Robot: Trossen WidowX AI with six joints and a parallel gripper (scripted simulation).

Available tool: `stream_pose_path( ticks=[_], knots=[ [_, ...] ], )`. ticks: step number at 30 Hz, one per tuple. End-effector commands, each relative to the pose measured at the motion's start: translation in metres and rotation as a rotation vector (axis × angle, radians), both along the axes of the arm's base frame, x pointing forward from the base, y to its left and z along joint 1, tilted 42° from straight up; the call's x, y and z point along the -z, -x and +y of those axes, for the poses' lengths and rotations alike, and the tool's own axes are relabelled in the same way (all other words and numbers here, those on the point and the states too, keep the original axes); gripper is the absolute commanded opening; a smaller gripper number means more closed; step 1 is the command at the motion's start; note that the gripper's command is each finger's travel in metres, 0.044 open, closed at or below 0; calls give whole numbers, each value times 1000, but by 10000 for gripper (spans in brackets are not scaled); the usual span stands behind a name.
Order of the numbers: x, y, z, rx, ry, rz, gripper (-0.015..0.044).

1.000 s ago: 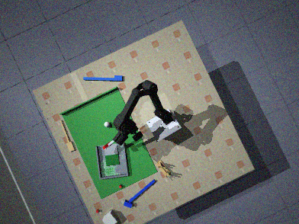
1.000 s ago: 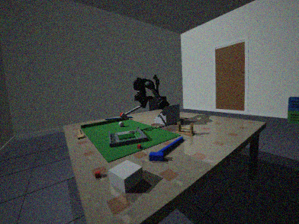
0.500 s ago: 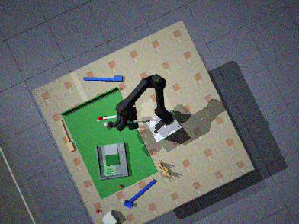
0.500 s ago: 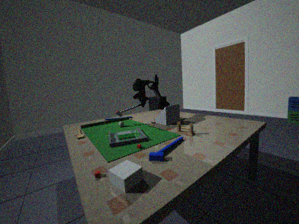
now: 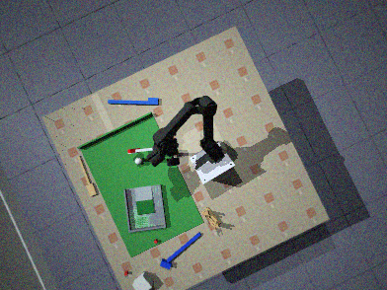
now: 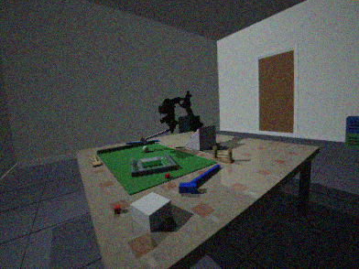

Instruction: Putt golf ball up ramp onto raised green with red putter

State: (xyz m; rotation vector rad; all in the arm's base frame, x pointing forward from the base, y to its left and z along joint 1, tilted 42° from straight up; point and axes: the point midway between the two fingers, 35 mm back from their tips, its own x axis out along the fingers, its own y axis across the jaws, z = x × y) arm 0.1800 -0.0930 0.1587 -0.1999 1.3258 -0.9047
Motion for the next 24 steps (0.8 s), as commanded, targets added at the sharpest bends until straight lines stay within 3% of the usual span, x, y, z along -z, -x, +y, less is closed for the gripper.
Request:
stream_pose_path(
  ticks=[1,24],
  knots=[
    [5,1,-6,-5,7,-2,0],
    [27,2,-26,-5,9,-2,0]
  ],
)
